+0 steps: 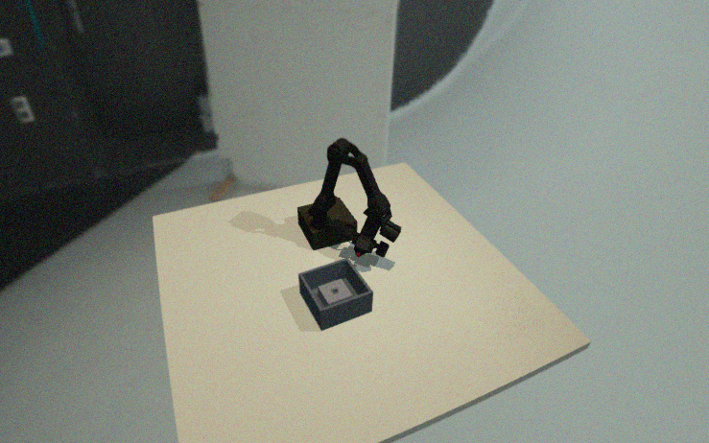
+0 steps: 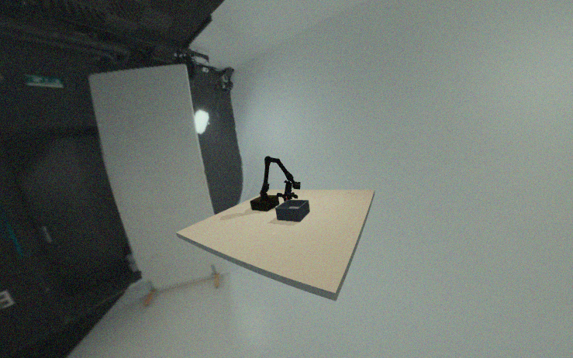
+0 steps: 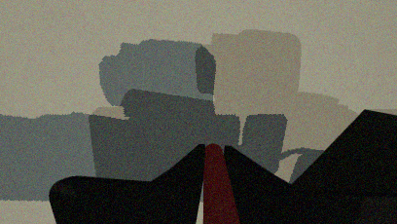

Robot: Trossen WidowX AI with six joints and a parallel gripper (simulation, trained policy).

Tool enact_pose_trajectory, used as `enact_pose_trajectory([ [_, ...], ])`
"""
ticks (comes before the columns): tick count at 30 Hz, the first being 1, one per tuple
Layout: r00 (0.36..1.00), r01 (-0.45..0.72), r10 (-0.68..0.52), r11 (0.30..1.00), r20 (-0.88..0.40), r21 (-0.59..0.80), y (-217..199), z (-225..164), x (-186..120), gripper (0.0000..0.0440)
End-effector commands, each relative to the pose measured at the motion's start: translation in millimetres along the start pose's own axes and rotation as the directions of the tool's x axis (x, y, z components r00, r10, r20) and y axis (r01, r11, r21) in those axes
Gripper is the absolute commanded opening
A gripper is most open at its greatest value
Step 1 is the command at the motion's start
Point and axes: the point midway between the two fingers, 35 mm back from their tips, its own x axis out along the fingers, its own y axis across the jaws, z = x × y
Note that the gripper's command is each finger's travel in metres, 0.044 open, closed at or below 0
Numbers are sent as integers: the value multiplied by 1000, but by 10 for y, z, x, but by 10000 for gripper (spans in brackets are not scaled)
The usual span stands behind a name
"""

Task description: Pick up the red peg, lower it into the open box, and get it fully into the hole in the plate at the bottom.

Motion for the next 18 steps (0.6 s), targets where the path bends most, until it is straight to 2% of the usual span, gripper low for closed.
enact_pose_trajectory([
  [1,999,-17,17,1000,27,-10,50,66,-156,0],
  [18,992,-52,48,998,118,33,33,425,-849,0],
])
